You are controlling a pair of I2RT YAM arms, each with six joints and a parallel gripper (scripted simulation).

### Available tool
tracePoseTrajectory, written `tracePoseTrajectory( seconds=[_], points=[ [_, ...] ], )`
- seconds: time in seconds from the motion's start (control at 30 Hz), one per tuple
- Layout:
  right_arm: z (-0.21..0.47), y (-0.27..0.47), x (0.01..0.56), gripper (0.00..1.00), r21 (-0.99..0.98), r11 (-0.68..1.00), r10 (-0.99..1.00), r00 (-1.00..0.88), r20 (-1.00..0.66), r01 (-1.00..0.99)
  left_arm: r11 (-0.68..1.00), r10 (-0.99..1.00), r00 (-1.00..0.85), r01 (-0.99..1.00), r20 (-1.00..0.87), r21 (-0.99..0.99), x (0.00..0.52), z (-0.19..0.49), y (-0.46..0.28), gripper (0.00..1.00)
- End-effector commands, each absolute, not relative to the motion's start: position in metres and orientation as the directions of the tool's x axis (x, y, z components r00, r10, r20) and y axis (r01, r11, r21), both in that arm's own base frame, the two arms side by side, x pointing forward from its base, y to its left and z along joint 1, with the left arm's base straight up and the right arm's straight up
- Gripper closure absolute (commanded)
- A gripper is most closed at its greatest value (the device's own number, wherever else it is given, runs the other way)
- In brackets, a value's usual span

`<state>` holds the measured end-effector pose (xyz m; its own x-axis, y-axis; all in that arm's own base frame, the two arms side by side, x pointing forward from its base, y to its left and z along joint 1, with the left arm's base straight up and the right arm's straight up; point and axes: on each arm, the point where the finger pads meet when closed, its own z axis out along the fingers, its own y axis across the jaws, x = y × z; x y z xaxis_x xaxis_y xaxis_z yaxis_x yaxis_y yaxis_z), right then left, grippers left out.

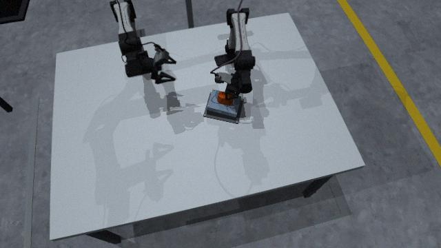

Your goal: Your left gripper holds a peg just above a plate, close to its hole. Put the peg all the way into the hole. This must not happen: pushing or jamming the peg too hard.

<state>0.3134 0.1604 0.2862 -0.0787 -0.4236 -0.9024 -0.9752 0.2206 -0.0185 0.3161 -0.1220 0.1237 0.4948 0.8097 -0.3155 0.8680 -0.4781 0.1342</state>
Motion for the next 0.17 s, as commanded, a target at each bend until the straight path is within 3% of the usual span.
tracePoseTrajectory(
  seconds=[0.0,0.13],
  points=[
    [0.2976,0.1621,0.3123,0.00,-0.052,0.212,-0.420,-0.042,-0.906,-0.976,-0.491,0.800,0.516,0.856,-0.307,0.160,0.3153,0.1335,-0.1248,0.31],
    [0.2976,0.1621,0.3123,0.00,-0.052,0.212,-0.420,-0.042,-0.906,-0.976,-0.491,0.800,0.516,0.856,-0.307,0.160,0.3153,0.1335,-0.1248,0.31]
  ],
)
